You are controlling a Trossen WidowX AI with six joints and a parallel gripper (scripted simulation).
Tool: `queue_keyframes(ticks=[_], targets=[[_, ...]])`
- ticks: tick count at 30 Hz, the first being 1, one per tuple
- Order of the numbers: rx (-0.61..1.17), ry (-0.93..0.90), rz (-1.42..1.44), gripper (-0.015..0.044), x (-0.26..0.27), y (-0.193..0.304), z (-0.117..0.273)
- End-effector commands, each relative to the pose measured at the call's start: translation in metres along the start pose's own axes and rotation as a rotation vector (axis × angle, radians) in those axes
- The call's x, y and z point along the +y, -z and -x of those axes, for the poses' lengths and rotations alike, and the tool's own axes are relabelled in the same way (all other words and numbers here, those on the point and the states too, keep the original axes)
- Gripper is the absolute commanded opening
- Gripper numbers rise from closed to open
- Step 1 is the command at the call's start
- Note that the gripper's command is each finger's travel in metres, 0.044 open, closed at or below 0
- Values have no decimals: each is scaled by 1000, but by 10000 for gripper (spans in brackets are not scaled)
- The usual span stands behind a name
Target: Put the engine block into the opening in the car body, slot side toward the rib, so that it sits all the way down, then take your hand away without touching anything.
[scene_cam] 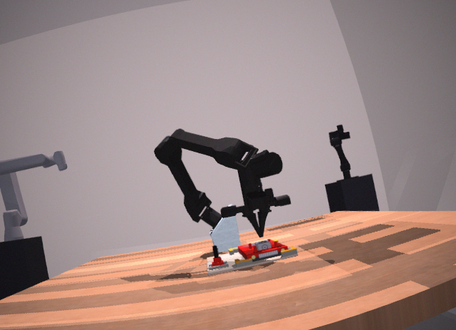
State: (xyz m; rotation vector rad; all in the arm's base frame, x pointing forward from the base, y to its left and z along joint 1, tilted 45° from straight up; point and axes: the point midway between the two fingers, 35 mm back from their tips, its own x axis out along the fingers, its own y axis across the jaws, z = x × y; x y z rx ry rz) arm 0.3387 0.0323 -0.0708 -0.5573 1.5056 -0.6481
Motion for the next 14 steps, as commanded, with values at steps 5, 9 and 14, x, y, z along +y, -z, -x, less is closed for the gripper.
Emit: queue_keyframes(ticks=[5, 9, 14], targets=[[4, -1, -5, 0, 0, 0, 0], [4, -1, -5, 0, 0, 0, 0], [4, -1, -5, 79, 0, 0, 0]])
